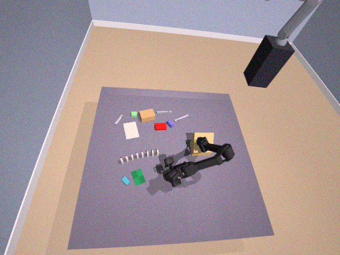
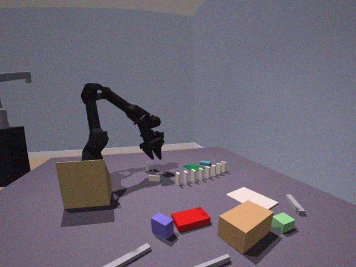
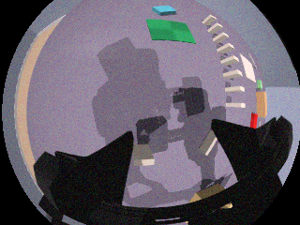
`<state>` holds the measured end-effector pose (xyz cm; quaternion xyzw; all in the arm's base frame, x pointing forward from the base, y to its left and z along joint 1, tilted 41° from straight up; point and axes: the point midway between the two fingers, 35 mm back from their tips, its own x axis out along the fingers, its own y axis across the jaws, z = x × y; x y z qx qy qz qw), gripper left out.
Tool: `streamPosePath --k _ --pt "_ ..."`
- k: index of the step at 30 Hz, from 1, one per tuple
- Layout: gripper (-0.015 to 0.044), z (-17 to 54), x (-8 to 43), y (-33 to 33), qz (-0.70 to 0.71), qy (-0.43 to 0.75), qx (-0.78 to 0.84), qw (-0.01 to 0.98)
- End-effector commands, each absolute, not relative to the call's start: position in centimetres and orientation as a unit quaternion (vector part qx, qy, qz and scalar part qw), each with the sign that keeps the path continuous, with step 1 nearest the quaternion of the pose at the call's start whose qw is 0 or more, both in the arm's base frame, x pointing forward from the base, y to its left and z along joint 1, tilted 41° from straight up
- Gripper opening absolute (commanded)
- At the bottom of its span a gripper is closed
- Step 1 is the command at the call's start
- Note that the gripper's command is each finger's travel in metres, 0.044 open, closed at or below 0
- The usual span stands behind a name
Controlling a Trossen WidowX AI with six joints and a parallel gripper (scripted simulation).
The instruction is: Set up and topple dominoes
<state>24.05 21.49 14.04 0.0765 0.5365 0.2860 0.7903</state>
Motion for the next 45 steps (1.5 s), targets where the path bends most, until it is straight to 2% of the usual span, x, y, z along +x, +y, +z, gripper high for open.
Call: streamPosePath --k 1,12,20,35,45 --pt "0.044 18.4 20.3 19.7 0.329 0.647 0.17 0.667" --pt "0.044 18.2 20.3 19.8 0.329 0.647 0.17 0.667" --pt "0.044 13.6 20.0 23.8 0.33 0.647 0.171 0.666" --pt "0.044 12.4 19.8 24.9 0.33 0.647 0.172 0.666" --pt "0.0177 12.4 19.8 24.9 0.33 0.647 0.172 0.666"
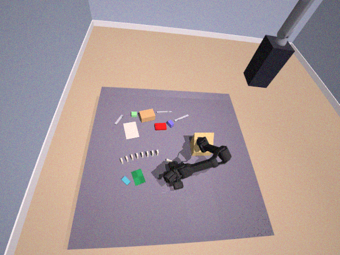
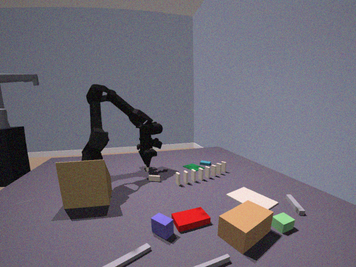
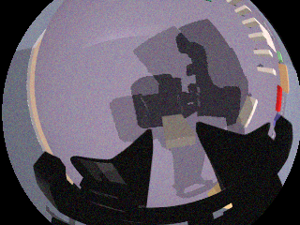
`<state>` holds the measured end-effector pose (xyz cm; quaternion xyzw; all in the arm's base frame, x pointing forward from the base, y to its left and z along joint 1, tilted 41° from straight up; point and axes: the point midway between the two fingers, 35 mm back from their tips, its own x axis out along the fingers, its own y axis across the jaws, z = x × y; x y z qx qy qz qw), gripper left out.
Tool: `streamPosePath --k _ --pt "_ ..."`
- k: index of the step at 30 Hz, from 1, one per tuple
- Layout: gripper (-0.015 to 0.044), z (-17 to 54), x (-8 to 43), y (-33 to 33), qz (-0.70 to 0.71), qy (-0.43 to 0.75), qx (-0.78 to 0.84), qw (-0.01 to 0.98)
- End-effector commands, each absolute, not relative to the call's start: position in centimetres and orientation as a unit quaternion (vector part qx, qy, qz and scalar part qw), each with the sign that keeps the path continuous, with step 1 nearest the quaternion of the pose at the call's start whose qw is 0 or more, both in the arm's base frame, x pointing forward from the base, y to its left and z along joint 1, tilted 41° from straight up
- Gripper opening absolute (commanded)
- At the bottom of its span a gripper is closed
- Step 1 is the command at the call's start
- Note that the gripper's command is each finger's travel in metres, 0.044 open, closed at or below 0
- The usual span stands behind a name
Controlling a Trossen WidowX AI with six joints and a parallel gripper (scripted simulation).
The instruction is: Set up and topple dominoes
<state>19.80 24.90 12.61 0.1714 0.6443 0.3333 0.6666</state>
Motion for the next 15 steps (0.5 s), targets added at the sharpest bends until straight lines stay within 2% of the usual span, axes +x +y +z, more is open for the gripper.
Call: streamPosePath --k 1,3,15 --pt "0.0151 12.4 19.8 24.9 0.33 0.647 0.172 0.666" --pt "0.0107 12.4 19.8 24.9 0.33 0.647 0.172 0.666" --pt "0.0107 14.1 20.5 23.4 0.329 0.647 0.168 0.667"
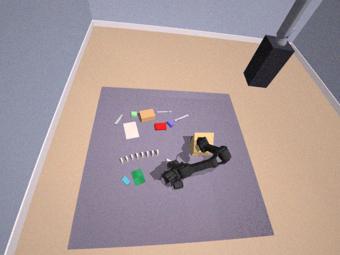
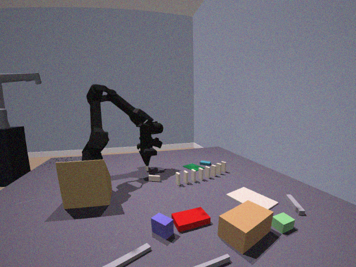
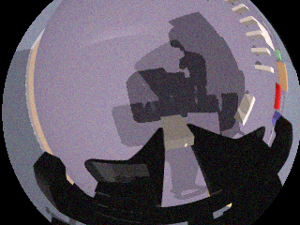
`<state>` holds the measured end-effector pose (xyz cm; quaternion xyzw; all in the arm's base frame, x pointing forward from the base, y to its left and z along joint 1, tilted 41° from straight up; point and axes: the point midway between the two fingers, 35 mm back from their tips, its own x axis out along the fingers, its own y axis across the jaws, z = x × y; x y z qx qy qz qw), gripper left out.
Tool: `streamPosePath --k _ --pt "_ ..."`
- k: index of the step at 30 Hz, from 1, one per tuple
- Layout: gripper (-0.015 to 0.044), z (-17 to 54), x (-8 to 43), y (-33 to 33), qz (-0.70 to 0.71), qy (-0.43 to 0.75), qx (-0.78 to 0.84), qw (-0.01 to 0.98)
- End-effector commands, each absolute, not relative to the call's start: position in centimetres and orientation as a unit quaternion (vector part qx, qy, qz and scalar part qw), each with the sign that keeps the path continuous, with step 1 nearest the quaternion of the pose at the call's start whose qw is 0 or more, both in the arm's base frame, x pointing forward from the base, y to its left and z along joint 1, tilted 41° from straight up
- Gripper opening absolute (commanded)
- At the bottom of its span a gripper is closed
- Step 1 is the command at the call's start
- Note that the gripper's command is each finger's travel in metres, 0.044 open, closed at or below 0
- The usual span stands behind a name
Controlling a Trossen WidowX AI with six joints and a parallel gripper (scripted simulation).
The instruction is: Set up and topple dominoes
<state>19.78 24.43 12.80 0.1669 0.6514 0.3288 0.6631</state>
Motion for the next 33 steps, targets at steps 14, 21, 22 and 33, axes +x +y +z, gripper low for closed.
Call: streamPosePath --k 14,21,22,33 --pt "0.0107 22.4 20.6 16.1 0.329 0.646 0.17 0.667" --pt "0.0107 18.9 24.3 12.4 0.295 0.657 0.187 0.668" --pt "0.0107 18.1 25.0 11.6 0.293 0.658 0.186 0.668" --pt "0.0107 8.7 29.2 1.0 0.331 0.646 0.159 0.67"
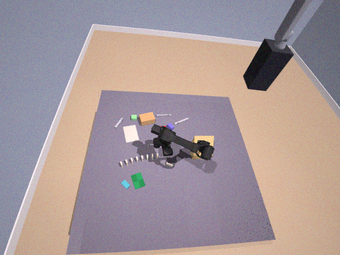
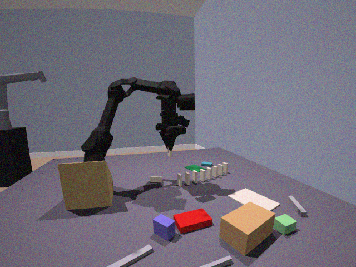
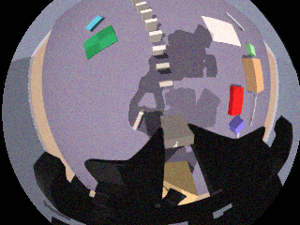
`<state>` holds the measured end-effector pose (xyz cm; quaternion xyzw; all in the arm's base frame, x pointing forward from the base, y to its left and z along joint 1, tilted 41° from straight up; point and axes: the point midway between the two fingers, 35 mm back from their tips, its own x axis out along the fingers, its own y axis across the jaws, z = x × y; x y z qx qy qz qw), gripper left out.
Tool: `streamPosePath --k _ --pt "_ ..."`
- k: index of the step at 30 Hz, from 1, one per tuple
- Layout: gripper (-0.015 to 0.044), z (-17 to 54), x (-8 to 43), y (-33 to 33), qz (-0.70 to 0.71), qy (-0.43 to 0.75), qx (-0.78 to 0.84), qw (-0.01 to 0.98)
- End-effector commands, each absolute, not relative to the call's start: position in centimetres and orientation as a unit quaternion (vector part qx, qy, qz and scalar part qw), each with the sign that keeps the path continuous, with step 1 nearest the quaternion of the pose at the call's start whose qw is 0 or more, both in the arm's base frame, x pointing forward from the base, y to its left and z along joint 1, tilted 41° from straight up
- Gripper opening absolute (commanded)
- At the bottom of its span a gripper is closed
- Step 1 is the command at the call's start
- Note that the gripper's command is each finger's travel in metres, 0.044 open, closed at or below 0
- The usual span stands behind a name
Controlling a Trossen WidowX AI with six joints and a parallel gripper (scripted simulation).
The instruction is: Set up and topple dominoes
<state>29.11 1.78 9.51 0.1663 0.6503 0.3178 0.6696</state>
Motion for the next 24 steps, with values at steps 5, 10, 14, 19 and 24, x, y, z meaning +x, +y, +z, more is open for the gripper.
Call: streamPosePath --k 5,10,14,19,24 --pt "0.0107 8.3 29.3 1.2 0.331 0.646 0.159 0.67" --pt "0.0107 6.0 29.6 3.0 0.329 0.646 0.158 0.671" --pt "0.0107 4.1 29.7 4.6 0.329 0.646 0.157 0.671" --pt "0.0107 1.9 29.4 6.6 0.329 0.645 0.158 0.671" --pt "0.0107 -0.1 28.9 8.5 0.331 0.645 0.16 0.67"
